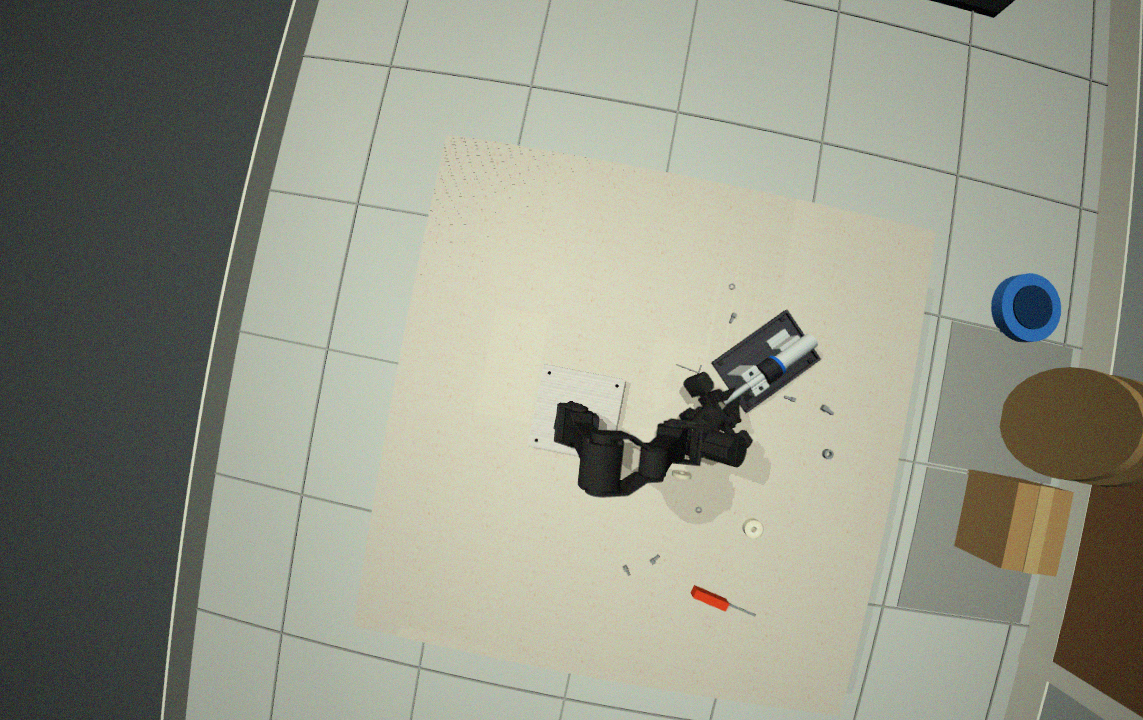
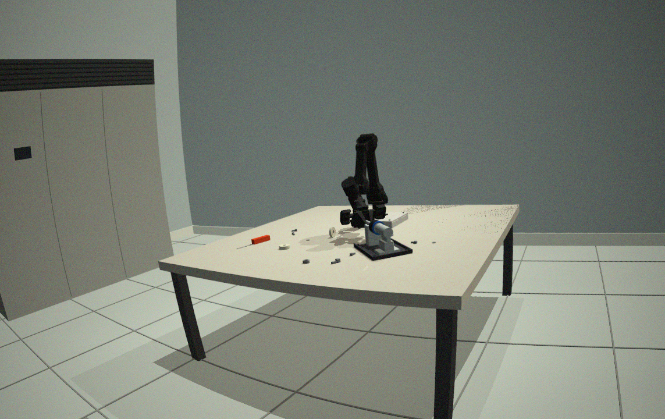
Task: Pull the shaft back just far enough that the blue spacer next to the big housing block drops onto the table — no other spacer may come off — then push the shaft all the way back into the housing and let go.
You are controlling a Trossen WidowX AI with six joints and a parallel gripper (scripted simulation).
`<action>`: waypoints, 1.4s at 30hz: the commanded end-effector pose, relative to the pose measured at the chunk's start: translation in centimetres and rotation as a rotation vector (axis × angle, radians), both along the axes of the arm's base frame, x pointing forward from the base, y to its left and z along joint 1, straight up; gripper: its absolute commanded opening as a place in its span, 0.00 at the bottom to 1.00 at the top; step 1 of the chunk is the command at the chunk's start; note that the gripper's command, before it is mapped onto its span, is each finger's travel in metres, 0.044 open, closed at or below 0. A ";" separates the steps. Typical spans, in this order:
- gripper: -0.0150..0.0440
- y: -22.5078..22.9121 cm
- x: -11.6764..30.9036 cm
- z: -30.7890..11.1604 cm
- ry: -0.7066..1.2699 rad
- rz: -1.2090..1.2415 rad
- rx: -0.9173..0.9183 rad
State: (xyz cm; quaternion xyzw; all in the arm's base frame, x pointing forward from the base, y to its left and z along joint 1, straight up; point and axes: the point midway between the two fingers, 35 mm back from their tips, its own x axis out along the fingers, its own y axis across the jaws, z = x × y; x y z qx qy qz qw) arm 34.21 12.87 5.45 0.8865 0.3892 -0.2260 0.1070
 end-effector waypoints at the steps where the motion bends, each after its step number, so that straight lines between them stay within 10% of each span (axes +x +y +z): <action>1: 0.25 -0.1 -0.1 0.0 -0.001 0.002 -0.001; 42: 0.25 -0.4 -0.4 0.0 0.000 0.002 -0.001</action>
